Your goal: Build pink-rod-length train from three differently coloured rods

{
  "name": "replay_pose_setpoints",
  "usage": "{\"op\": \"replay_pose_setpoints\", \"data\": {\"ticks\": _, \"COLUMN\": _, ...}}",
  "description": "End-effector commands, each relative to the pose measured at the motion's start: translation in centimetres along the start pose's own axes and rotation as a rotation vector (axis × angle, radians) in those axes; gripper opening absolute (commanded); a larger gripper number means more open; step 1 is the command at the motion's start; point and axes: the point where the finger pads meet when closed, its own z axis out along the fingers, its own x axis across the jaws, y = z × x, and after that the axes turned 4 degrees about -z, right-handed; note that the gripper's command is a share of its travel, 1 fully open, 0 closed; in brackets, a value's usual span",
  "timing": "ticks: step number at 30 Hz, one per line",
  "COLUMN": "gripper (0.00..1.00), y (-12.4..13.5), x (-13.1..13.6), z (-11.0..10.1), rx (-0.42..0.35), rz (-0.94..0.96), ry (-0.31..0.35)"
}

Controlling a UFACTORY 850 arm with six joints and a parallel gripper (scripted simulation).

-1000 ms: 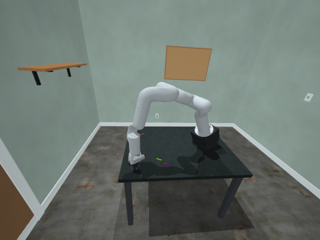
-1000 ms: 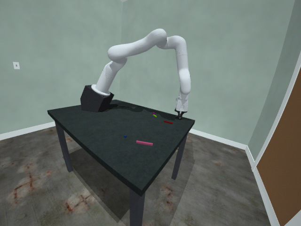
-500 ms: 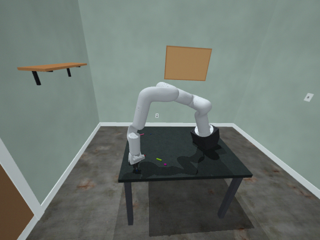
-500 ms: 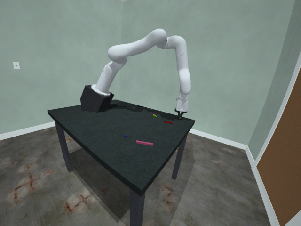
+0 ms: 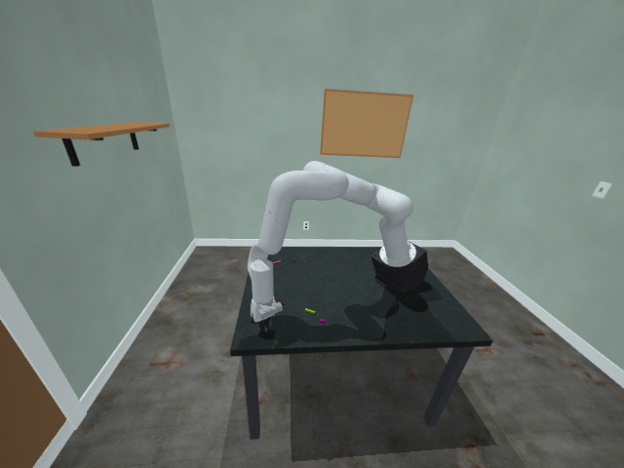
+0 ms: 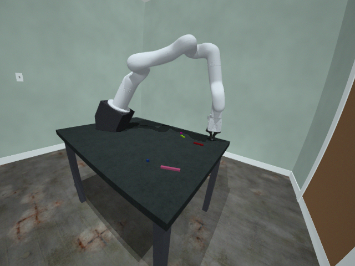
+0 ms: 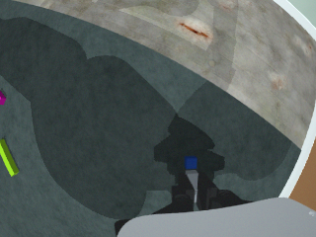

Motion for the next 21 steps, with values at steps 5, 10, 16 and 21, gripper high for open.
{"op": "replay_pose_setpoints", "data": {"ticks": 5, "gripper": 0.04, "y": 0.02, "x": 0.12, "z": 0.36, "rx": 0.0, "rz": 0.0, "ry": 0.002}}
{"op": "replay_pose_setpoints", "data": {"ticks": 10, "gripper": 0.04, "y": 0.02, "x": 0.12, "z": 0.53, "rx": 0.0, "rz": 0.0, "ry": 0.002}}
{"op": "replay_pose_setpoints", "data": {"ticks": 16, "gripper": 0.04, "y": 0.02, "x": 0.12, "z": 0.54, "rx": 0.0, "rz": 0.0, "ry": 0.002}}
{"op": "replay_pose_setpoints", "data": {"ticks": 21, "gripper": 0.04, "y": 0.02, "x": 0.12, "z": 0.54, "rx": 0.0, "rz": 0.0, "ry": 0.002}}
